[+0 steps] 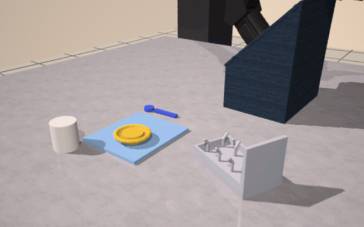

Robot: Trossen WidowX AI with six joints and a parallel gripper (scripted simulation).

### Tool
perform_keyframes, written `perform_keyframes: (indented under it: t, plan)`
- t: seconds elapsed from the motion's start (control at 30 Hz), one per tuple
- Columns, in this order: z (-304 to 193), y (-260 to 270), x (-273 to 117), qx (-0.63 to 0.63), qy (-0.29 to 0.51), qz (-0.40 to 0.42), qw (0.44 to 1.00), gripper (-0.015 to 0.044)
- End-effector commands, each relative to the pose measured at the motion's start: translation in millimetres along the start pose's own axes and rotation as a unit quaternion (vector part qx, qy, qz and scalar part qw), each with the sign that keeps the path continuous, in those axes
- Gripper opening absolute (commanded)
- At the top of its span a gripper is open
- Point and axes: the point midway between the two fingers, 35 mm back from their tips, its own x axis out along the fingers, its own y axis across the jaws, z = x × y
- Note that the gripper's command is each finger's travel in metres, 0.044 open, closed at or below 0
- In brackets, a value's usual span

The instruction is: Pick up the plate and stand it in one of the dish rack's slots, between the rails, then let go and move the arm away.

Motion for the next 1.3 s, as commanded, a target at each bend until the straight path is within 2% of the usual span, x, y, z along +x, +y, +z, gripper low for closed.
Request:
perform_keyframes:
  t: [0.0,0.3,0.63,0.97,1.27]
  plan:
    - [-1,1,0,0.003,0.000,0.001,1.000,0.0400]
    - [-26,27,0,0.128,0.024,0.061,0.990,0.0400]
    - [-53,61,-6,0.272,0.060,0.124,0.952,0.0400]
    - [-76,94,-18,0.411,0.103,0.180,0.888,0.0400]
    - [-93,126,-36,0.528,0.150,0.222,0.806,0.0400]
